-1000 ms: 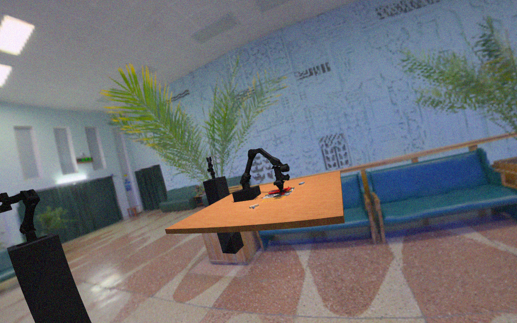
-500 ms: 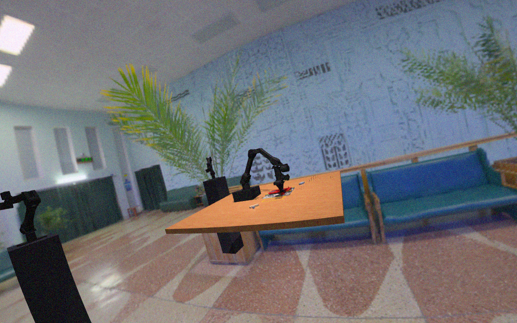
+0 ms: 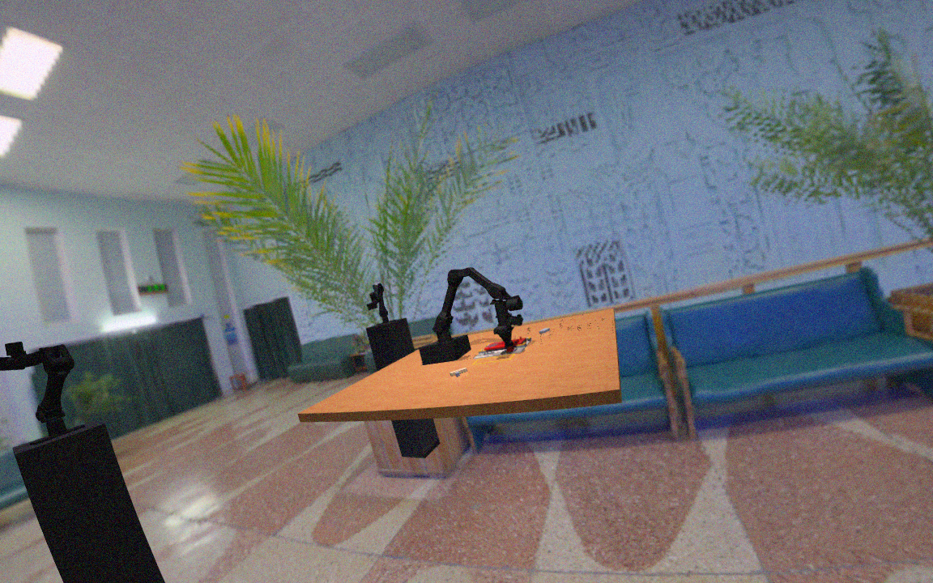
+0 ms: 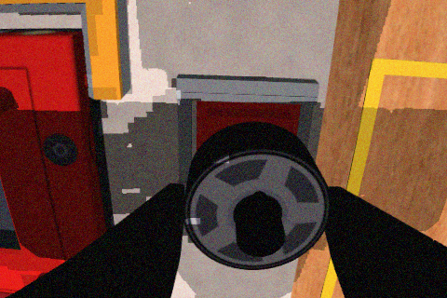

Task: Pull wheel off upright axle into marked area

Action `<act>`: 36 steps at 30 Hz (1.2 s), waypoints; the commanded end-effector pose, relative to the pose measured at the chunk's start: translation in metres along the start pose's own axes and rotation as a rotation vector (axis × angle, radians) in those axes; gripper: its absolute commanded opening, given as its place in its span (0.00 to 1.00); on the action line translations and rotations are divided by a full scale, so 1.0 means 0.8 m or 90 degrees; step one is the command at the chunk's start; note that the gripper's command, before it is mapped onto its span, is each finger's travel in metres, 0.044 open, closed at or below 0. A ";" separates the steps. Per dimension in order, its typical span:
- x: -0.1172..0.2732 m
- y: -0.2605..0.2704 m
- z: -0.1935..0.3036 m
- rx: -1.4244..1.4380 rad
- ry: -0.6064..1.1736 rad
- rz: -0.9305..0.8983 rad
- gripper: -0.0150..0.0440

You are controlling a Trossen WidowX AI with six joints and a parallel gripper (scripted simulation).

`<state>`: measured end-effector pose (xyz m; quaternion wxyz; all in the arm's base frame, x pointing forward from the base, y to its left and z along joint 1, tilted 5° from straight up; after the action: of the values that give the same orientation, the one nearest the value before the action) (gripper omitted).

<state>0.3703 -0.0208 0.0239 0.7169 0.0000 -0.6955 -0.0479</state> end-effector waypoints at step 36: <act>0.030 0.000 0.000 -0.001 -0.010 -0.003 0.25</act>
<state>0.3697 -0.0225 0.0439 0.7143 -0.0010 -0.6980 -0.0505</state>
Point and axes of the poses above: the point midway between the two fingers, 35 mm back from their tips, its own x axis back along the fingers, its own y axis across the jaws, z = x × y, the point moved 5 cm from there along x, back along the fingers, and after that the axes turned 8 degrees about -x, right-handed, at the moved point
